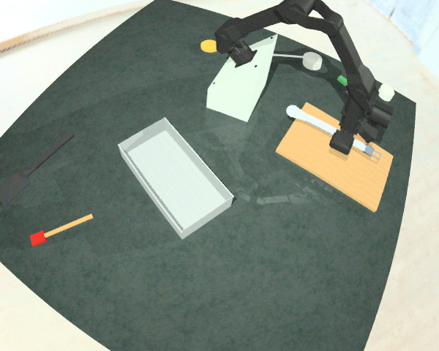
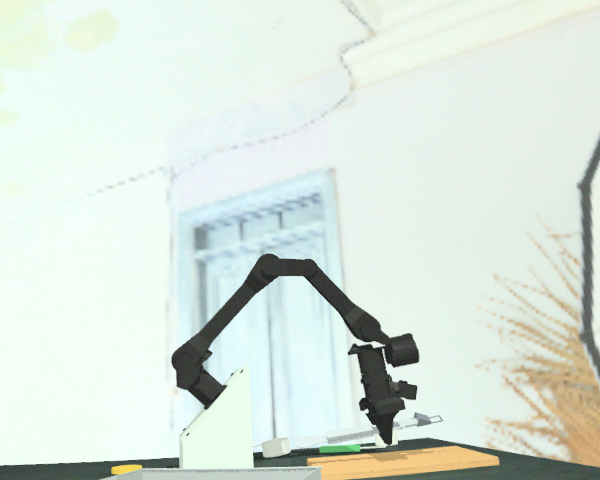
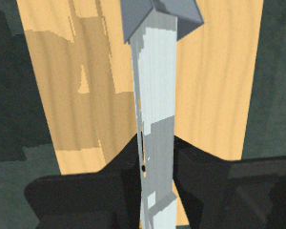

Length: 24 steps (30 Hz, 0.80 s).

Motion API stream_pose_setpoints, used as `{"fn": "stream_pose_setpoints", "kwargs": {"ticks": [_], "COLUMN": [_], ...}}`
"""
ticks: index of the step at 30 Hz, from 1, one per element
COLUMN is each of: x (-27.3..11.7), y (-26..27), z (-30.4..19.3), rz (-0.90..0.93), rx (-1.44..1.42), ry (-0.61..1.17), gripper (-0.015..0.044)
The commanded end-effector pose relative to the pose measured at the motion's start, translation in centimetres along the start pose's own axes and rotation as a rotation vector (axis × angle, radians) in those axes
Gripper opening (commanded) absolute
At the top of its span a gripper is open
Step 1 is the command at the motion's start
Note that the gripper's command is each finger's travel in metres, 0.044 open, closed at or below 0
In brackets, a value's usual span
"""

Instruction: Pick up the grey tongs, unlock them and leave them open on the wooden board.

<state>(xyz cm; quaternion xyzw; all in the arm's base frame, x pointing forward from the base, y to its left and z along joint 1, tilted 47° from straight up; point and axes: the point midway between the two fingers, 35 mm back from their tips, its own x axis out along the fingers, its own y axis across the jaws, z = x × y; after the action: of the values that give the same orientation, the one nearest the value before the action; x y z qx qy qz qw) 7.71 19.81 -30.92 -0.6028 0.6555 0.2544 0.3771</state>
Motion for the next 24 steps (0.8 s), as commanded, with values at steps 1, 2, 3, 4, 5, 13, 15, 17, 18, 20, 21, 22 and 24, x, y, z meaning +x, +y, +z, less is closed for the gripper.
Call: {"fn": "stream_pose_setpoints", "kwargs": {"ticks": [1, 2, 3, 4, 5, 13, 15, 17, 18, 20, 21, 22, 24], "x": [0.0, 0.0, 0.0, 0.0, 0.0, 0.0, 0.0, 0.0, -0.2, -1.0, -1.7, -2.5, -4.5], "y": [0.0, 0.0, 0.0, 0.0, 0.0, 0.0, 0.0, 0.0, 0.2, 1.1, 1.8, 2.8, 5.4], "z": [0.0, 0.0, 0.0, 0.0, 0.0, 0.0, 0.0, 0.0, 0.1, 0.6, 1.0, 1.4, 2.1], "rz": [0.0, 0.0, 0.0, 0.0, 0.0, 0.0, 0.0, 0.0, 0.0, 0.002, 0.004, 0.005, 0.008], "rx": [0.0, 0.0, 0.0, 0.0, 0.0, 0.0, 0.0, 0.0, 0.0, -0.002, -0.003, -0.004, -0.007], "ry": [0.0, 0.0, 0.0, 0.0, 0.0, 0.0, 0.0, 0.0, 0.0, 0.001, 0.003, 0.005, 0.013], "gripper": [0.006, 0.0086, 0.0113, 0.0139, 0.0165, 0.0375, 0.0427, 0.044, 0.044, 0.044, 0.044, 0.044, 0.044]}}
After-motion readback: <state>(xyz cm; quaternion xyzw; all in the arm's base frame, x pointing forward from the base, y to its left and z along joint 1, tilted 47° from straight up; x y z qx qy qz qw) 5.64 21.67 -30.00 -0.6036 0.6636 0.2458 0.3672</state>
